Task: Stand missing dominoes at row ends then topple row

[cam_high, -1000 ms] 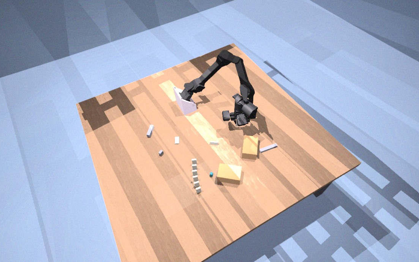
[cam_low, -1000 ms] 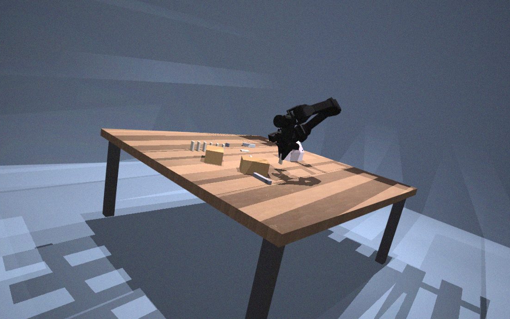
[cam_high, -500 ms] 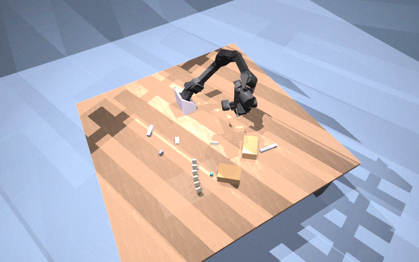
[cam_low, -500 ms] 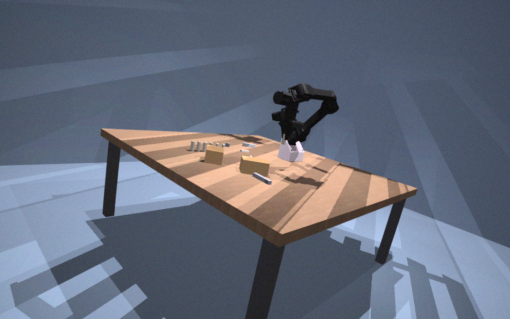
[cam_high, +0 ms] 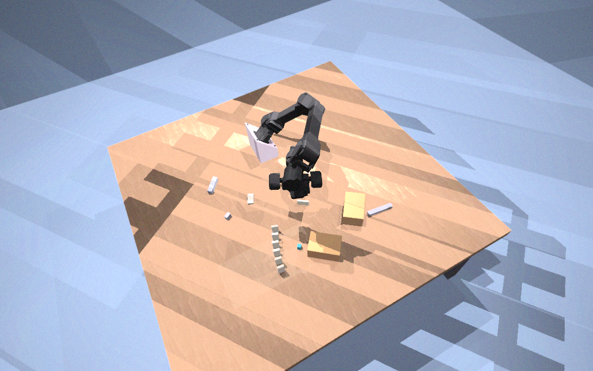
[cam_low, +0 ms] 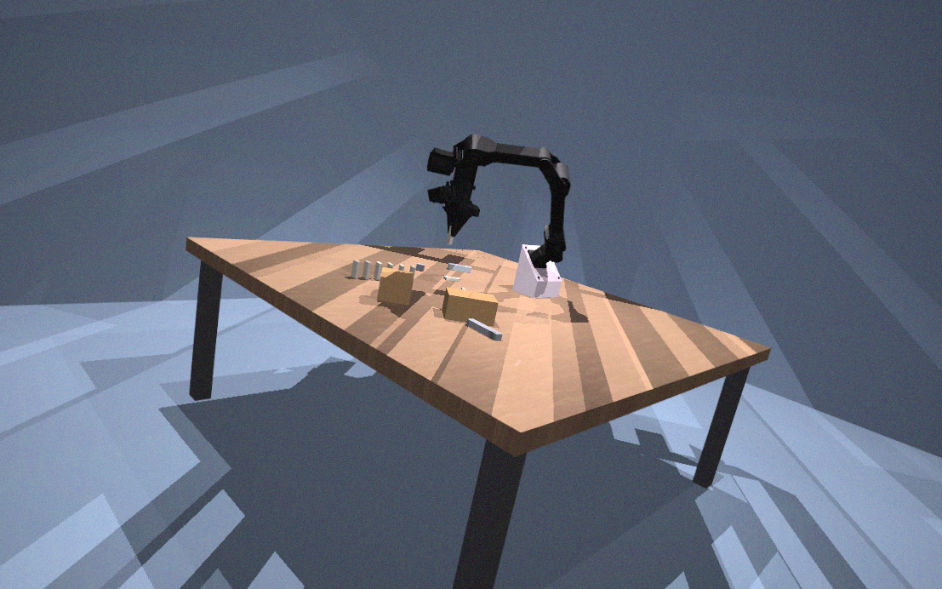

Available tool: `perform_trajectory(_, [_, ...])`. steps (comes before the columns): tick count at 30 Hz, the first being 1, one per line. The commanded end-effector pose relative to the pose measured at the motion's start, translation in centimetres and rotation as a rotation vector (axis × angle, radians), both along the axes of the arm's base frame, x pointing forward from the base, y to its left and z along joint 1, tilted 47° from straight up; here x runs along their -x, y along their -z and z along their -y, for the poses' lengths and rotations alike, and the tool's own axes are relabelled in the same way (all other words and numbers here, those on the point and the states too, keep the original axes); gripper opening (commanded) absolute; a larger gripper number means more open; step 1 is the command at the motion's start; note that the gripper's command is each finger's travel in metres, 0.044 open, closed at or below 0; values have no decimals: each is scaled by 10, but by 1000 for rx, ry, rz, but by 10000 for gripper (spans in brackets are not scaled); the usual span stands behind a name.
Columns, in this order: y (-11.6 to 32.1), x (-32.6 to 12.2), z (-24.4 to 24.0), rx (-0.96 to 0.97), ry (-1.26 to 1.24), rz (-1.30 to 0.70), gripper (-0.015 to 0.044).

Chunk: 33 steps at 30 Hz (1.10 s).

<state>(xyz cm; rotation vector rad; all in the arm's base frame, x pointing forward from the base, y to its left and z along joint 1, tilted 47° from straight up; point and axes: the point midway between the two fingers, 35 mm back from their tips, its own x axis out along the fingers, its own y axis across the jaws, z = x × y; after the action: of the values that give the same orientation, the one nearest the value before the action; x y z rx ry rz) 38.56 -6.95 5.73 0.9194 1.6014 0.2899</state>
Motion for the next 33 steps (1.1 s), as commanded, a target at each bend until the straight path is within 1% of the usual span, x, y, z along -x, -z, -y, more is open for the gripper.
perform_trajectory(1, [44, 3, 39, -12, -17, 5, 107])
perform_trajectory(4, [74, 10, 64, -30, -31, 15, 107])
perform_trajectory(13, [77, 10, 66, -31, -32, 16, 107])
perform_trajectory(33, [151, 5, -8, -31, -31, 17, 107])
